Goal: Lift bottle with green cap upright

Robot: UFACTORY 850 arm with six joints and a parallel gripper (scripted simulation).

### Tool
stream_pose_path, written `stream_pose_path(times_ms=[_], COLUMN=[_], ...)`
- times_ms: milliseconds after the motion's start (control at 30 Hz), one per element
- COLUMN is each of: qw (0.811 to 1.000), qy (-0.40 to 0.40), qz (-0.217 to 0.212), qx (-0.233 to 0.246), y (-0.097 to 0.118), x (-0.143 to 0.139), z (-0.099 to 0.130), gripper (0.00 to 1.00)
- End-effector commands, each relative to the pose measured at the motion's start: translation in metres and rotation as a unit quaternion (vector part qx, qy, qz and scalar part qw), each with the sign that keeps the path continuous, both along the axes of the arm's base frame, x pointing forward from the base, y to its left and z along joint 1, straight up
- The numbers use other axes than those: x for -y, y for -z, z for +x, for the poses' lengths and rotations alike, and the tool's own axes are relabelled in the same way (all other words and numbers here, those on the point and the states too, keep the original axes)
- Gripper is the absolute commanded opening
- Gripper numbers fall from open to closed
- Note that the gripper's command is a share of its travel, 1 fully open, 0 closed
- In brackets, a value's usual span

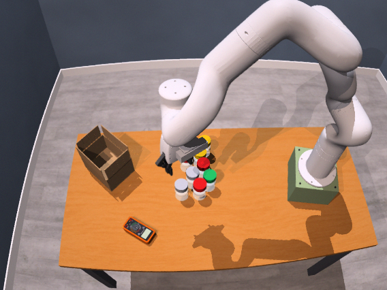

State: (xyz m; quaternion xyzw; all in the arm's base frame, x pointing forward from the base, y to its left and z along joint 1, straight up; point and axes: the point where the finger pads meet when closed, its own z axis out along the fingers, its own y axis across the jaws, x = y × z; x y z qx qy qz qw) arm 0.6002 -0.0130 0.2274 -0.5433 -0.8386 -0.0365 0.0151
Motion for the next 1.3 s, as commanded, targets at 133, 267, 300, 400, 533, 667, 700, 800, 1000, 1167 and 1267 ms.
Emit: stream_pose_path(times_ms=[133,267,300,400,533,667,700,800,1000,1167,1267], qw=[0.998,0.997,0.997,0.997,0.997,0.997,0.997,0.997,0.998,0.998,0.998], qy=[-0.051,-0.065,-0.067,-0.072,-0.068,-0.066,-0.066,-0.063,-0.054,-0.047,-0.042], qz=[-0.028,-0.036,-0.037,-0.040,-0.039,-0.039,-0.039,-0.039,-0.039,-0.040,-0.040], qx=[-0.003,-0.003,-0.003,-0.004,-0.002,-0.002,-0.002,-0.002,-0.002,-0.002,-0.002], y=[-0.017,-0.021,-0.022,-0.024,-0.022,-0.020,-0.019,-0.015,0.000,0.010,0.018], x=[-0.009,-0.012,-0.012,-0.013,-0.011,-0.005,-0.003,0.007,0.043,0.069,0.089], z=[0.000,0.001,0.001,0.001,0.001,0.001,0.001,0.001,0.001,-0.001,-0.003], gripper=[0.79,0.79,0.79,0.79,0.79,0.79,0.79,0.79,0.79,0.79,0.79])
